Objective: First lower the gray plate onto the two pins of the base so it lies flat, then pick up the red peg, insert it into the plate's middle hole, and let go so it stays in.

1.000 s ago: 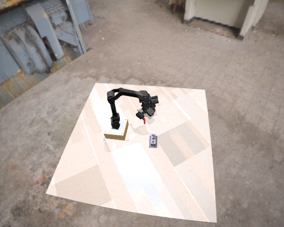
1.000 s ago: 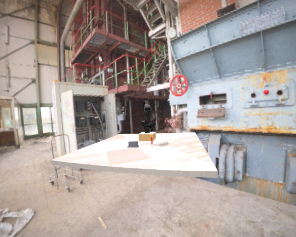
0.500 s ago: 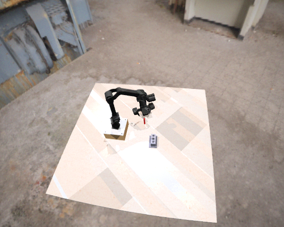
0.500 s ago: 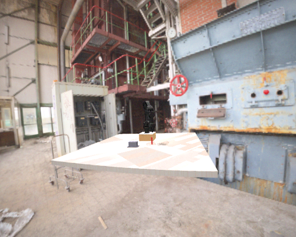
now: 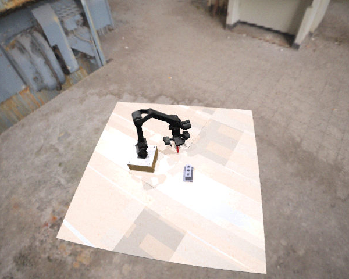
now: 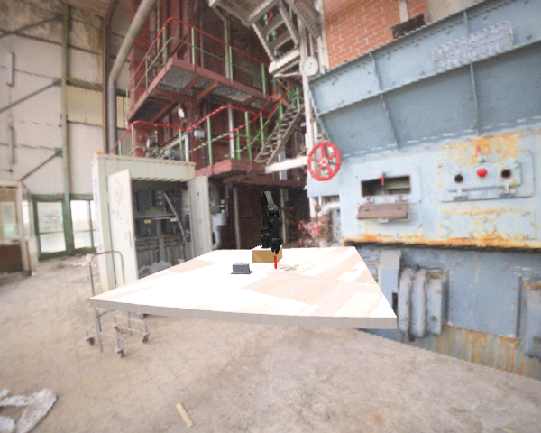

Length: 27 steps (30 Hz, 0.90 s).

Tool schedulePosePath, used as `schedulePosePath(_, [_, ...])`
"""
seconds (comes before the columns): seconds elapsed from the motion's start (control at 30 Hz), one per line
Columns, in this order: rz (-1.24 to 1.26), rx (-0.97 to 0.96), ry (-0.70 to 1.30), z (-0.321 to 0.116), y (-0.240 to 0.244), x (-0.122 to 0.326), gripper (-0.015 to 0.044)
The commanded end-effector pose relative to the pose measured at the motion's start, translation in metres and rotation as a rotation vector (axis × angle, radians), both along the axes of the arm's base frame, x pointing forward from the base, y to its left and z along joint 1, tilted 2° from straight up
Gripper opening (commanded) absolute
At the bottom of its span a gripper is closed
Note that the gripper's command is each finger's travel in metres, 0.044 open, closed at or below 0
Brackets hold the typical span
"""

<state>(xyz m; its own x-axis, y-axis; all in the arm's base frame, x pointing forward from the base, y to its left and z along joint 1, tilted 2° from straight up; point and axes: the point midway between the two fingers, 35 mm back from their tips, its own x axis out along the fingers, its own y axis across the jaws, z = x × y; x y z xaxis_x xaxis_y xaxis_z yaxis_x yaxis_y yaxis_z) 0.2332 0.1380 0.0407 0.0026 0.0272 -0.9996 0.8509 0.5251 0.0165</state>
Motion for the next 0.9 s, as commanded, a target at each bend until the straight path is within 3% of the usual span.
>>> schedulePosePath(0.0, [-0.005,0.0,0.008,-0.007,0.0,-0.001,0.044])
schedulePosePath(0.87, [-0.005,0.0,0.008,-0.05,0.001,-0.001,0.044])
